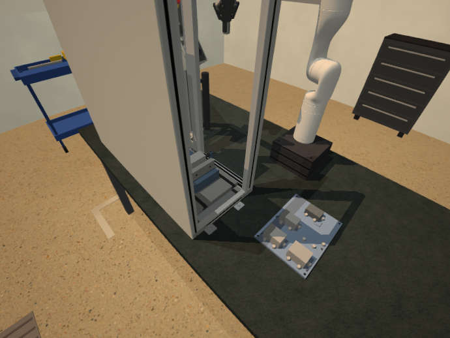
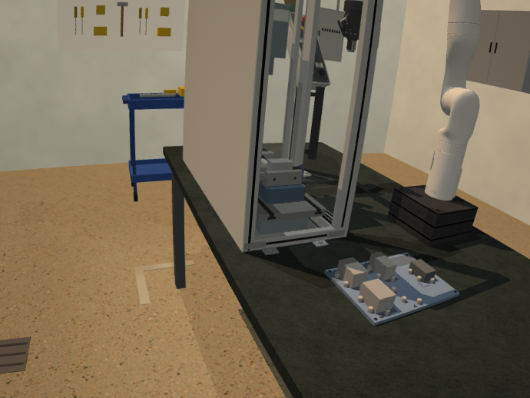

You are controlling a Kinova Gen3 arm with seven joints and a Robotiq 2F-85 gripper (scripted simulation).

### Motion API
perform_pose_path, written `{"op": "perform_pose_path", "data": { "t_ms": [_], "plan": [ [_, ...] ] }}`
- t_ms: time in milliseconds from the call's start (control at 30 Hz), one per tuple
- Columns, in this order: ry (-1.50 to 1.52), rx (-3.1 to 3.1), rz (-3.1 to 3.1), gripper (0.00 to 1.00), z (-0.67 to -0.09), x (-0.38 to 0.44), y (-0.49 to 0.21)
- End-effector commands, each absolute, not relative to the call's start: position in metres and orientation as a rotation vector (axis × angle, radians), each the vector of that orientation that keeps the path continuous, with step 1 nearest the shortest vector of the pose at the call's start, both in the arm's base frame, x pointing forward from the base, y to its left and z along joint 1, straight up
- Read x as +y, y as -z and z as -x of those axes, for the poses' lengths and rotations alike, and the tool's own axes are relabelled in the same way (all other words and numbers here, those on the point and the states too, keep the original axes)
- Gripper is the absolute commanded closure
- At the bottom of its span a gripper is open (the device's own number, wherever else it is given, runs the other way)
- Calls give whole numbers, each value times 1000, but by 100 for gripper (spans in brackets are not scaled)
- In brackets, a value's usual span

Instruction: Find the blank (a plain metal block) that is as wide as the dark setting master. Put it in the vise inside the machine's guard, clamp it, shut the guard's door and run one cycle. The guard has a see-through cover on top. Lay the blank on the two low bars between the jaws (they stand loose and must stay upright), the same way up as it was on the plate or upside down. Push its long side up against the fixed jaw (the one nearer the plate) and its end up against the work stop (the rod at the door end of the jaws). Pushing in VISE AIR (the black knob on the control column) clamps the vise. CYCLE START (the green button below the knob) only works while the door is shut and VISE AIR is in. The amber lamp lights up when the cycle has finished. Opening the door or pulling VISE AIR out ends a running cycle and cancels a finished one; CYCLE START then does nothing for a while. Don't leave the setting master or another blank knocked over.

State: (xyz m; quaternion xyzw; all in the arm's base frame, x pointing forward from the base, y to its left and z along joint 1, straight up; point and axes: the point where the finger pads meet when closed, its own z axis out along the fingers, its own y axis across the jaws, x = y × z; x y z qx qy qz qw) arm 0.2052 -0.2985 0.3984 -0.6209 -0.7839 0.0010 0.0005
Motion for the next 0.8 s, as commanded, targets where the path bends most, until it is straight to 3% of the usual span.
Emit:
{"op": "perform_pose_path", "data": {
  "t_ms": [0,767],
  "plan": [
    [5,-2484,1921,90,-206,-298,-399],
    [6,-2670,1652,90,-206,-298,-399]
  ]
}}
